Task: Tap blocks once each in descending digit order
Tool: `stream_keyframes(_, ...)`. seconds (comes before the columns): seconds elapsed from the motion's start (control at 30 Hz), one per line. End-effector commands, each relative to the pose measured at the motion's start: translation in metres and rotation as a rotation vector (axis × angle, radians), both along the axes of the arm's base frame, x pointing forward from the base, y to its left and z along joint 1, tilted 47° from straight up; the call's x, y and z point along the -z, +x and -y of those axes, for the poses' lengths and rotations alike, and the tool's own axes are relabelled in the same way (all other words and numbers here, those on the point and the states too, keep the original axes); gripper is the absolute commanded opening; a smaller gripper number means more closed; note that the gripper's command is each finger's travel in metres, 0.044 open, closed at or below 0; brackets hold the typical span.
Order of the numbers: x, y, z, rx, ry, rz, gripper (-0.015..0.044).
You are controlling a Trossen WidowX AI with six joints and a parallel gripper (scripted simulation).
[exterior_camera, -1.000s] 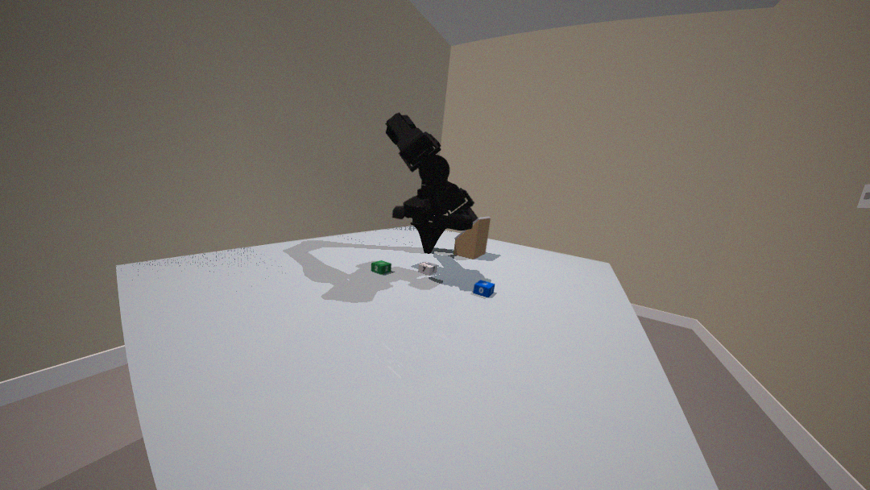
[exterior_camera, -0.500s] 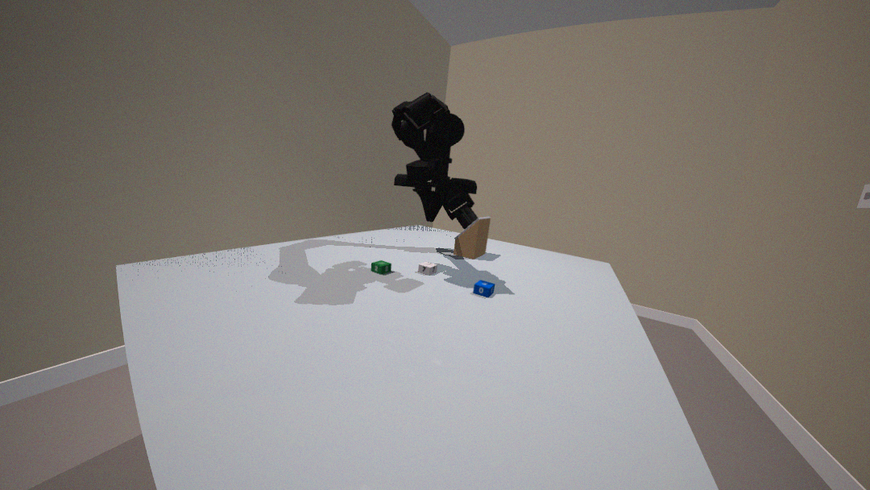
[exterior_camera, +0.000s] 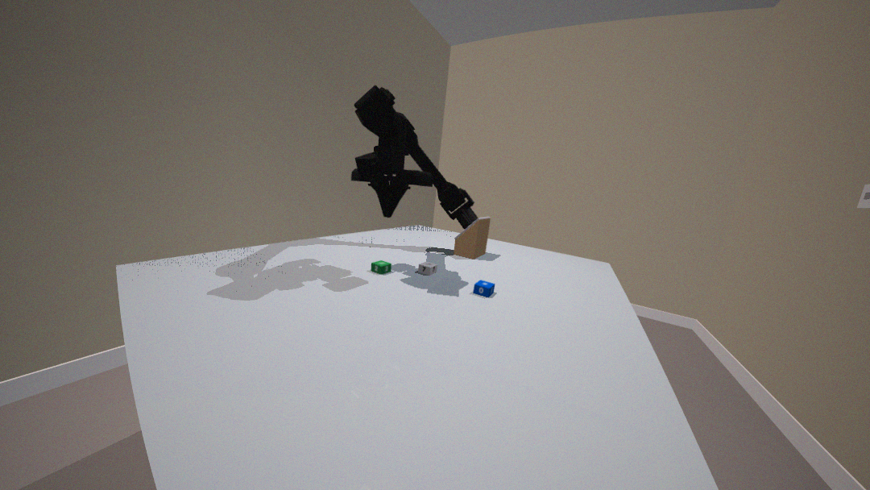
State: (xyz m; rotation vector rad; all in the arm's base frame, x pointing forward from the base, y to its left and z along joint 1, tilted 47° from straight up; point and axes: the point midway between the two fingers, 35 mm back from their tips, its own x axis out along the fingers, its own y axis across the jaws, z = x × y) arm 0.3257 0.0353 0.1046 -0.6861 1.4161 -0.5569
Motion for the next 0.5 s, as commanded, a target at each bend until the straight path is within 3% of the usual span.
stream_keyframes(0.0, 0.003, 0.007, 0.009, -0.009, -0.002, 0.001, 0.002)
stream_keyframes(0.17, 0.048, 0.013, 0.058, -0.009, -0.007, 0.004, 0.002)
stream_keyframes(0.47, 0.051, 0.013, 0.061, -0.008, -0.008, 0.005, 0.002)
